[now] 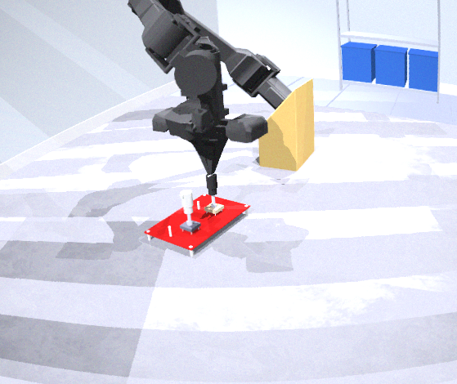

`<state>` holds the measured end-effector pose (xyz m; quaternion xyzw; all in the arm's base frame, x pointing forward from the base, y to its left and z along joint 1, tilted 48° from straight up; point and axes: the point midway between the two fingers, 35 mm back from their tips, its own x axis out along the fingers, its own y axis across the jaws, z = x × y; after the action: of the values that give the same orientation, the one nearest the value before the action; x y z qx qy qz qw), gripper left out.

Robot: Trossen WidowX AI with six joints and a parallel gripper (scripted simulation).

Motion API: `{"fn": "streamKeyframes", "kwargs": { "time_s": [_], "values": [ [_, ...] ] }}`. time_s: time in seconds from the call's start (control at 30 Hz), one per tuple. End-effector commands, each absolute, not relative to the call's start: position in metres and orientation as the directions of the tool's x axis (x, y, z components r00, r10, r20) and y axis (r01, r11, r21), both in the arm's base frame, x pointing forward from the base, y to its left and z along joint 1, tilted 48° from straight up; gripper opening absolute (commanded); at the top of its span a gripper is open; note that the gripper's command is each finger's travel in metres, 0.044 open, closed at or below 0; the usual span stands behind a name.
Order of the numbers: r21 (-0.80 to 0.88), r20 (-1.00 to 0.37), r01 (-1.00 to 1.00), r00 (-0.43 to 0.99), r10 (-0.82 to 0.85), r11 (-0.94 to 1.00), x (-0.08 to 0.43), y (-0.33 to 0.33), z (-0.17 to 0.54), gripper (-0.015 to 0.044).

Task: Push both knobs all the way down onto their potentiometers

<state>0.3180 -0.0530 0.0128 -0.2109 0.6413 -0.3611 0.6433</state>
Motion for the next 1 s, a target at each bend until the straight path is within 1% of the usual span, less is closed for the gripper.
{"fn": "streamKeyframes", "kwargs": {
  "time_s": [0.0,0.97],
  "values": [
    [-0.737,-0.67,0.189,-0.084,-0.737,0.649,0.3174,-0.0544,0.0119,0.0],
    [-0.737,-0.67,0.189,-0.084,-0.737,0.649,0.3171,-0.0565,0.01,0.0]
  ]
}}
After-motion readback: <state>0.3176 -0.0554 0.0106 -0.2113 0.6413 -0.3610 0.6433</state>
